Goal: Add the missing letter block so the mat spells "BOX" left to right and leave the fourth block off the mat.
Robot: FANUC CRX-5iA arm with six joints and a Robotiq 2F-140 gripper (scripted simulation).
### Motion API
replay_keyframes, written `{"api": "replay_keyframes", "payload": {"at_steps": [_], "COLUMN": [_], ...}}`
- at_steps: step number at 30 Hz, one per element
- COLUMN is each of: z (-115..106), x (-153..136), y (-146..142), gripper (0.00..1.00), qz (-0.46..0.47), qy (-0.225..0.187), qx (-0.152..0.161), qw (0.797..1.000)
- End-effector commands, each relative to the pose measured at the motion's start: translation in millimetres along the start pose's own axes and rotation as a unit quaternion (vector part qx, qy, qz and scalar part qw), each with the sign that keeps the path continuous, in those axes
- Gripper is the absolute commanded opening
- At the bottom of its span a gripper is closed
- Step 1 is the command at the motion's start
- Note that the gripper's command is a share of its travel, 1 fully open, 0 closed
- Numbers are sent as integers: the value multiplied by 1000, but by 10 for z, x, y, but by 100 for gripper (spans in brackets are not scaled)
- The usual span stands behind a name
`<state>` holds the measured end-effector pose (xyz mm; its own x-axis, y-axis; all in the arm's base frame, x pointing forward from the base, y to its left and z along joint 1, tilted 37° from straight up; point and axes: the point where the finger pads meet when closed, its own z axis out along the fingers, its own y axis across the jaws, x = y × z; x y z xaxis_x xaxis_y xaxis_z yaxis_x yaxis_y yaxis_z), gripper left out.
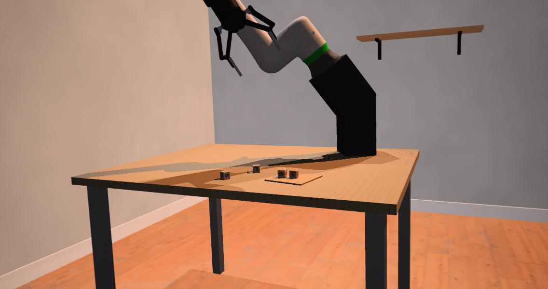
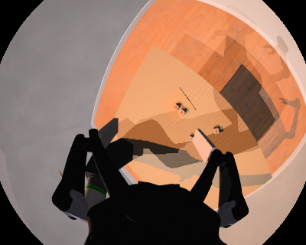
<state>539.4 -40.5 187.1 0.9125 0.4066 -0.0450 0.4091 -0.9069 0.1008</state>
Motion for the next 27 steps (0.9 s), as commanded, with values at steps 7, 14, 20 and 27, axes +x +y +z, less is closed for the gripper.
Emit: {"api": "replay_keyframes", "payload": {"at_steps": [7,14,20,27], "z": [545,893,1169,1492], "x": [94,120,128,123], "y": [253,394,493,593], "gripper": [100,100,100,100], "qz": [-141,-235,-309,-396], "qy": [-11,-24,-35,-49], "qx": [-28,-41,-50,-57], "qw": [989,971,949,915]}}
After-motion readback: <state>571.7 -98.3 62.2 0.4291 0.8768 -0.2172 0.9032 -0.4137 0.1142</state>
